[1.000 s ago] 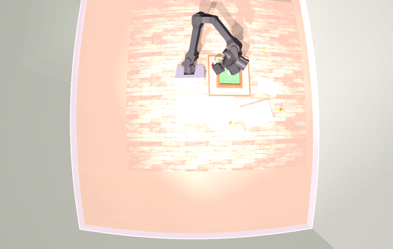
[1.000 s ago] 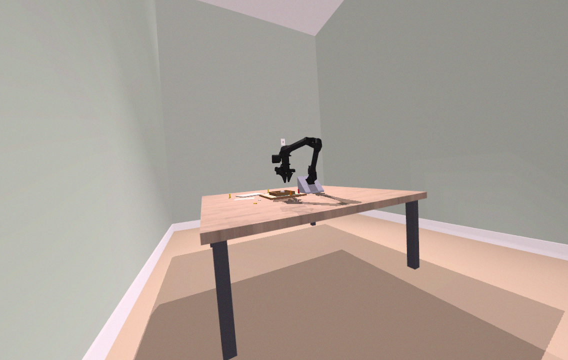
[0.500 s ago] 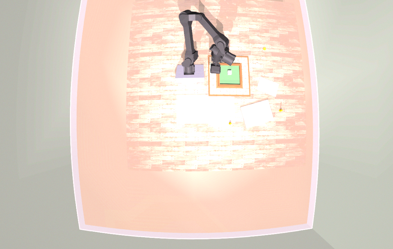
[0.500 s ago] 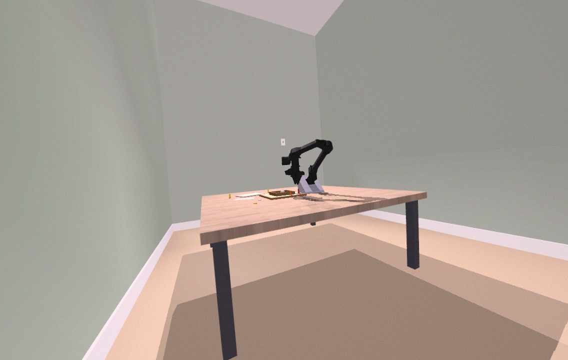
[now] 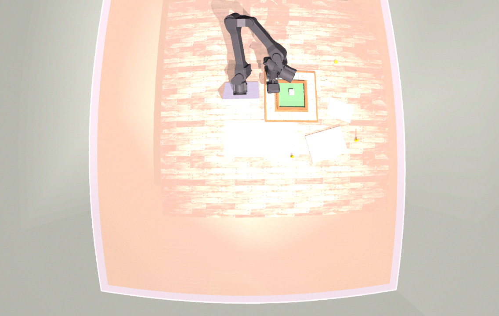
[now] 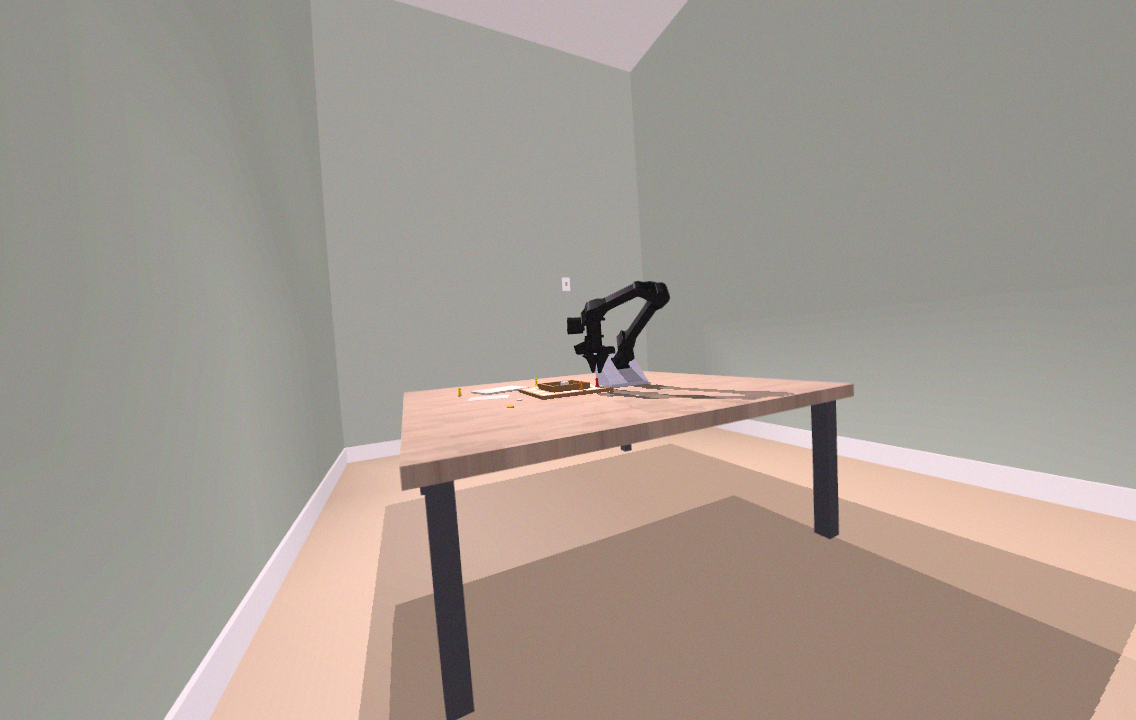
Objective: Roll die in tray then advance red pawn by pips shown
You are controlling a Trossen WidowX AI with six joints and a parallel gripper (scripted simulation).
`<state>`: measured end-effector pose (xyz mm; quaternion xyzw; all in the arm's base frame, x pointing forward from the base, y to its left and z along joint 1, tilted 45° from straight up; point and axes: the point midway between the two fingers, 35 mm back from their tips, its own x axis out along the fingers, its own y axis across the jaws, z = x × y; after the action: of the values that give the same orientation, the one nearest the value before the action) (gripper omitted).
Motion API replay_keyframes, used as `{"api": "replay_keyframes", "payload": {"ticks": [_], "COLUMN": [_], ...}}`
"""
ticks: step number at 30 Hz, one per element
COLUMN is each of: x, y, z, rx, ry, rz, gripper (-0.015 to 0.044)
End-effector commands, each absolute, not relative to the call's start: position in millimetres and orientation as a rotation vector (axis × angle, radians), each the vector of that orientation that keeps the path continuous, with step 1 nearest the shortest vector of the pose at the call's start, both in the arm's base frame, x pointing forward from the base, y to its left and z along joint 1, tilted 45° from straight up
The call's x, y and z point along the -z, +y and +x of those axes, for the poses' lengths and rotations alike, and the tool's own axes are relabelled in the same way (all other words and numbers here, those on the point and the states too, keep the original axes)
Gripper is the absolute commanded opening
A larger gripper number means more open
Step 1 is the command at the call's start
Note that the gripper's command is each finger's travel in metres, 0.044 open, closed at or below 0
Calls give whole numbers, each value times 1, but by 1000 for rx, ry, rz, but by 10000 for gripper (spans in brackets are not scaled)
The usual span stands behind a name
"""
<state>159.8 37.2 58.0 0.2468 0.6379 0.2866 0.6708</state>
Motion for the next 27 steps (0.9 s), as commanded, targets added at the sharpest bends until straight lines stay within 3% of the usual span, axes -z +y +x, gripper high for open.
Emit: {"api": "replay_keyframes", "payload": {"ticks": [1,27], "x": [-55,-27], "y": [42,70], "z": [160,161], "rx": [-647,-649], "ry": [1434,1433], "rz": [564,565], "gripper": [200,200]}}
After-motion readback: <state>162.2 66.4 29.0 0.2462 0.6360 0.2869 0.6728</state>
